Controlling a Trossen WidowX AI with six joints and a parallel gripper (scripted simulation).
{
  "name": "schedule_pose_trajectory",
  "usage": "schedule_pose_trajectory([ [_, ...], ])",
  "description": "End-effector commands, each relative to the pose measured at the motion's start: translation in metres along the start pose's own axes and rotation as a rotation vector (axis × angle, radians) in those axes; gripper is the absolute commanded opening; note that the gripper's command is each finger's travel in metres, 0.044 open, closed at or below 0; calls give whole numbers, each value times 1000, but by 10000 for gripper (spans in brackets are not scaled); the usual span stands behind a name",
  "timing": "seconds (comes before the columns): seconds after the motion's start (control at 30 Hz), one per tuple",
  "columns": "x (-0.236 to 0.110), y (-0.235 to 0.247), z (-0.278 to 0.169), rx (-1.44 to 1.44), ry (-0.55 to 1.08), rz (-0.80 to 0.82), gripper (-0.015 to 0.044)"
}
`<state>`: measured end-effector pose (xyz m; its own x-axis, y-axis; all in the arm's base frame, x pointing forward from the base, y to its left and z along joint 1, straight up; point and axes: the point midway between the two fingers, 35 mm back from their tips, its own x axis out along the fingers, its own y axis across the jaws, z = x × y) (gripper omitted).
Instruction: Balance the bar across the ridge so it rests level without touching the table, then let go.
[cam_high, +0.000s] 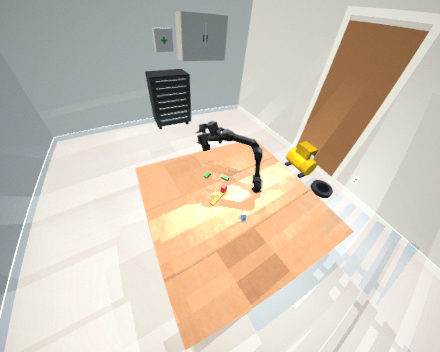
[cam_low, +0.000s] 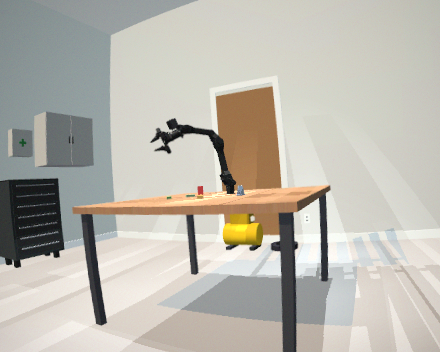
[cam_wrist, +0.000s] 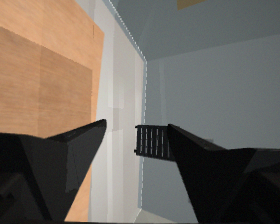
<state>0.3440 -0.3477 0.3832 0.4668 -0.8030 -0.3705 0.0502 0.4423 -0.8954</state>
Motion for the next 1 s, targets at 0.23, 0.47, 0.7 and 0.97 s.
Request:
schedule_pose_trajectory([
  [0.23, -18, 116, 42, -22, -59, 383, 315],
  [0.47, -50, 187, 56, -51, -46, 635, 315],
  [0.7, -94, 249, 58, -93, 13, 874, 315],
  [0.97, -152, 304, 46, -158, 138, 1119, 315],
])
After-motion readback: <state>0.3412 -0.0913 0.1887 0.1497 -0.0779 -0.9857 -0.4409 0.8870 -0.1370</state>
